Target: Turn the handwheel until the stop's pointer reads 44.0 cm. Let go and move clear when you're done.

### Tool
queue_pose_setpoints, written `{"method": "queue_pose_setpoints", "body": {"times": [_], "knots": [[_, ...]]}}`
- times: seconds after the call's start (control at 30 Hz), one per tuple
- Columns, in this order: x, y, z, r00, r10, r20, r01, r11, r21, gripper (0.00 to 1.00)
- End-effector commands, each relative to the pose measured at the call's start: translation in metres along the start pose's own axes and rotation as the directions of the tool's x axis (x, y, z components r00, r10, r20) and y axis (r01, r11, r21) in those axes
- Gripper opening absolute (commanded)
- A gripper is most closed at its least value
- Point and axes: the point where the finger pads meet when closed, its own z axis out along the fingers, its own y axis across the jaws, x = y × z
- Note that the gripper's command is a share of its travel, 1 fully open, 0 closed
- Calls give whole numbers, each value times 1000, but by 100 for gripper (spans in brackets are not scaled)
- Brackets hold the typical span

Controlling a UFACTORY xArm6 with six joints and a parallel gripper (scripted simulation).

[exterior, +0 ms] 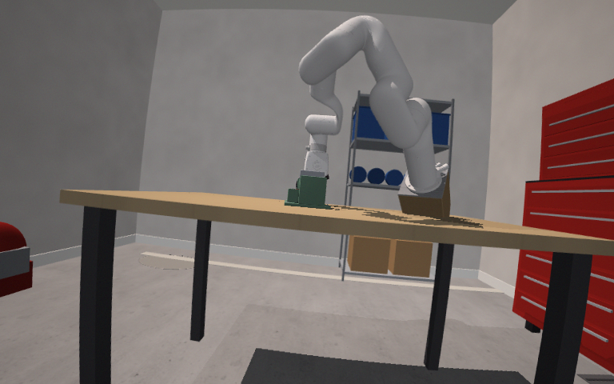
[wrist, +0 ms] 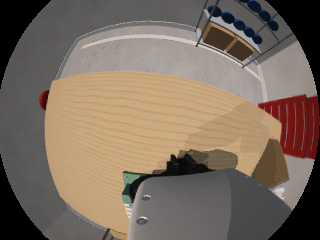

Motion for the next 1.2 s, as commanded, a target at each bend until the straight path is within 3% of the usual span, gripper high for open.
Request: {"method": "queue_pose_setpoints", "body": {"times": [0.0, 1.17], "knots": [[1, 0, -1, 1000, 0, -2, 0, 1000, 1, 6], [1, 0, -4, 1000, 0, -2, 0, 1000, 1, 6]]}}
